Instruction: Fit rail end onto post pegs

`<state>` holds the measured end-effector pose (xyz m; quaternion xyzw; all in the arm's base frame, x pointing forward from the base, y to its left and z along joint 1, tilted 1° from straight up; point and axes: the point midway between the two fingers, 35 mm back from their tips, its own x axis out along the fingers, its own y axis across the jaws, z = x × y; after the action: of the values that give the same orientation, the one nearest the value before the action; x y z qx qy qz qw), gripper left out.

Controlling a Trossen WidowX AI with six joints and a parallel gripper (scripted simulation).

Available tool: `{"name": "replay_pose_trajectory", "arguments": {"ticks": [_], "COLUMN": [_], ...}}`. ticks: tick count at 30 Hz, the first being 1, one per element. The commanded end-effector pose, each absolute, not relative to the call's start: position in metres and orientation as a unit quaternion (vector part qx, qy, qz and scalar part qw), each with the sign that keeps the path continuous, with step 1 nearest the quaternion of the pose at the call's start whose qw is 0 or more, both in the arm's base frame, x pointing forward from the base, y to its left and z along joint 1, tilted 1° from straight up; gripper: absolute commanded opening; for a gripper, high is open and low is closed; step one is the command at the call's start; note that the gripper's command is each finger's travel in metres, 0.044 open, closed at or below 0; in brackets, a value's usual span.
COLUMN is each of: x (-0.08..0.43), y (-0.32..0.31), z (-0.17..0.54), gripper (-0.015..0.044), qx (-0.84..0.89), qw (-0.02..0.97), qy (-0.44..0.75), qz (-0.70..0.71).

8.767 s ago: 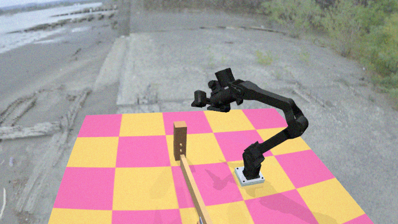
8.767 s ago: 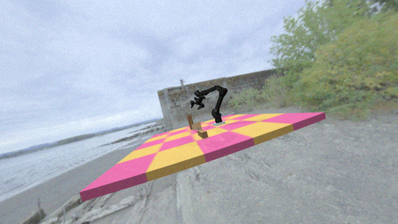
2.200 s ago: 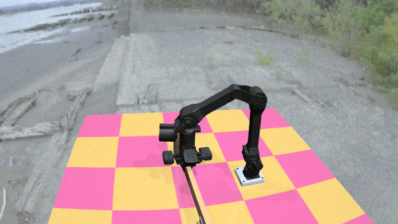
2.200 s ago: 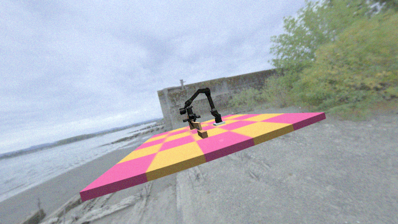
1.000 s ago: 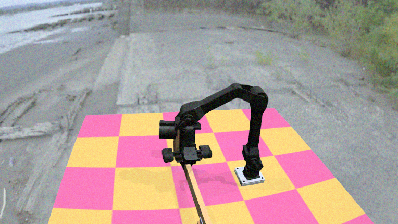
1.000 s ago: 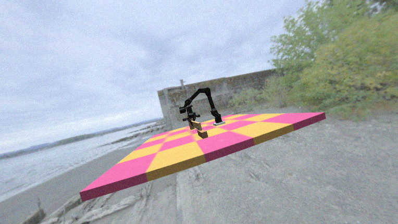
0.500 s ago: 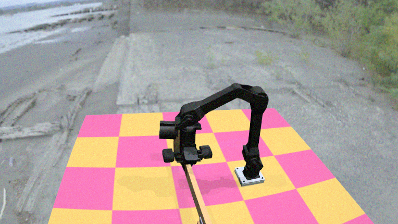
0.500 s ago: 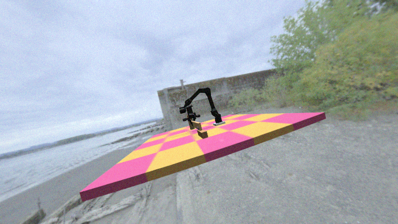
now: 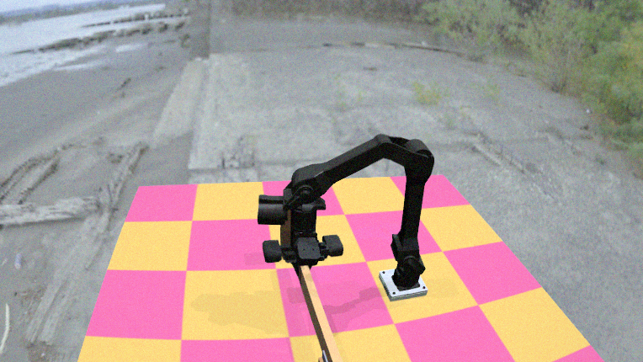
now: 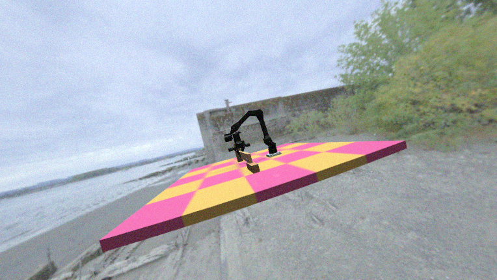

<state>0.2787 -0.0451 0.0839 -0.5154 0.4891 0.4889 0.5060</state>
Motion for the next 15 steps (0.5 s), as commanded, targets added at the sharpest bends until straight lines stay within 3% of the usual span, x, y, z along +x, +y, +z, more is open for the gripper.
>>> {"name": "replay_pose_trajectory", "arguments": {"ticks": [1, 15], "x": [0.2791, 0.2786], "y": [-0.0447, -0.0447], "z": [0.0827, 0.0869], "gripper": [0.0, 0.0], "qx": [-0.516, -0.516], "qw": [0.507, 0.507], "qy": [0.488, 0.488], "qz": [0.489, 0.489]}}
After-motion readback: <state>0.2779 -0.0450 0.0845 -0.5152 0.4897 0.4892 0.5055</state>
